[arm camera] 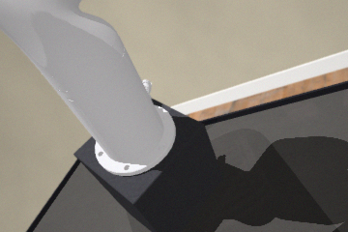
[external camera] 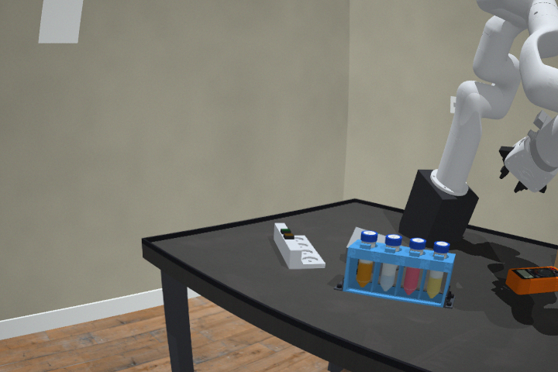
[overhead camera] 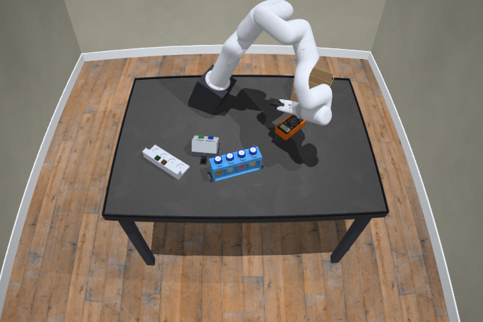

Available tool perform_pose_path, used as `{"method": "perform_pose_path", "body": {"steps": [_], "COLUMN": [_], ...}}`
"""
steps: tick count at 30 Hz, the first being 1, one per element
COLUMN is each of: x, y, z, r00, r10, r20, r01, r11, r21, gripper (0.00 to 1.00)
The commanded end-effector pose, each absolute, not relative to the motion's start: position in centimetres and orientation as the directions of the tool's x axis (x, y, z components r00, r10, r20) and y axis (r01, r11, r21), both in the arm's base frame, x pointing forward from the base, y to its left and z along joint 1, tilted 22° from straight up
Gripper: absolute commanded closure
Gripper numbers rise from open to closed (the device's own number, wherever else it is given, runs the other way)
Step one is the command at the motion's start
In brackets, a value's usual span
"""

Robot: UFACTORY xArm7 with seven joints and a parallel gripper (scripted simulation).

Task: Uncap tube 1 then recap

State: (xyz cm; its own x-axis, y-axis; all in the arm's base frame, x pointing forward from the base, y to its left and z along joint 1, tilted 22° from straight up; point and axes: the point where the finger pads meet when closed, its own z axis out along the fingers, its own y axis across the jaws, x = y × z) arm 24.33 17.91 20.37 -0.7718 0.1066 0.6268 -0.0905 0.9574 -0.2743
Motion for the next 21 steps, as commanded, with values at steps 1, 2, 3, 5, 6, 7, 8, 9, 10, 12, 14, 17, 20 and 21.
{"method": "perform_pose_path", "body": {"steps": [1, 2, 3, 5, 6, 7, 8, 9, 10, 12, 14, 17, 20, 21], "x": [24.4, 24.4, 24.4, 24.4, 24.4, 24.4, 24.4, 24.4, 24.4, 24.4, 24.4, 24.4, 25.0, 25.4], "y": [17.9, 17.9, 17.9, 17.9, 17.9, 17.9, 17.9, 17.9, 17.9, 17.9, 17.9, 17.9, 17.4, 17.5], "z": [20.5, 20.5, 20.5, 20.5, 20.5, 20.5, 20.5, 20.5, 20.5, 20.5, 20.5, 20.5, 19.8, 19.5], "r00": [-0.773, -0.773, -0.773, -0.773, -0.773, -0.773, -0.773, -0.773, -0.773, -0.773, -0.773, -0.773, -0.778, -0.778], "r10": [0.106, 0.106, 0.106, 0.106, 0.106, 0.106, 0.106, 0.106, 0.106, 0.106, 0.106, 0.106, 0.104, 0.116], "r20": [0.625, 0.625, 0.625, 0.625, 0.625, 0.625, 0.625, 0.625, 0.625, 0.625, 0.625, 0.625, 0.620, 0.618], "r01": [-0.089, -0.089, -0.089, -0.089, -0.089, -0.089, -0.089, -0.089, -0.089, -0.089, -0.089, -0.089, -0.072, -0.043], "r11": [0.958, 0.958, 0.958, 0.958, 0.958, 0.958, 0.958, 0.958, 0.958, 0.958, 0.958, 0.958, 0.965, 0.971], "r21": [-0.272, -0.272, -0.272, -0.272, -0.272, -0.272, -0.272, -0.272, -0.272, -0.272, -0.272, -0.272, -0.252, -0.236], "gripper": [0.54, 0.54, 0.54, 0.54, 0.54, 0.54, 0.54, 0.54, 0.54, 0.54, 0.54, 0.54, 0.54, 0.54]}}
